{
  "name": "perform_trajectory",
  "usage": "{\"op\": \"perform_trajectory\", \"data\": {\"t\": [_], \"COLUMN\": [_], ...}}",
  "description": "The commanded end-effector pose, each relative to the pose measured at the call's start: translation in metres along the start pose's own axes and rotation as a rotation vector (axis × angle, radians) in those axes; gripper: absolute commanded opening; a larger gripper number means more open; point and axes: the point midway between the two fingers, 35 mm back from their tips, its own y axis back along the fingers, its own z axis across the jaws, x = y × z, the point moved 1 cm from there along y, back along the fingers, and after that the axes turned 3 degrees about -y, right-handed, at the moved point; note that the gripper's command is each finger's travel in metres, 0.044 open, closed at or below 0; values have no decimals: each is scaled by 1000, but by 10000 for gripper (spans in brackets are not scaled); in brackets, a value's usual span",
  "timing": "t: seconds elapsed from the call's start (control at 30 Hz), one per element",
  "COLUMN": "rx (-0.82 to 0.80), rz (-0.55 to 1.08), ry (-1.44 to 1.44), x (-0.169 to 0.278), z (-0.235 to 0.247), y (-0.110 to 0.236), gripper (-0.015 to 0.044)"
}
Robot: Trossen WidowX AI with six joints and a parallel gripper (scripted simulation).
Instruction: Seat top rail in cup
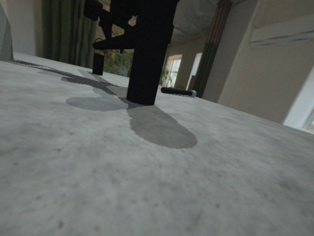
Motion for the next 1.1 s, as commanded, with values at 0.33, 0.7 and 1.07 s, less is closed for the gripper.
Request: {"op": "perform_trajectory", "data": {"t": [0.33, 0.7, 1.07], "rx": [-13, -13, -13], "rz": [-21, -21, -22], "ry": [-3, -3, -3], "x": [-14, -20, -26], "z": [8, 7, 5], "y": [9, 11, 8], "gripper": [0, 0, 0]}}
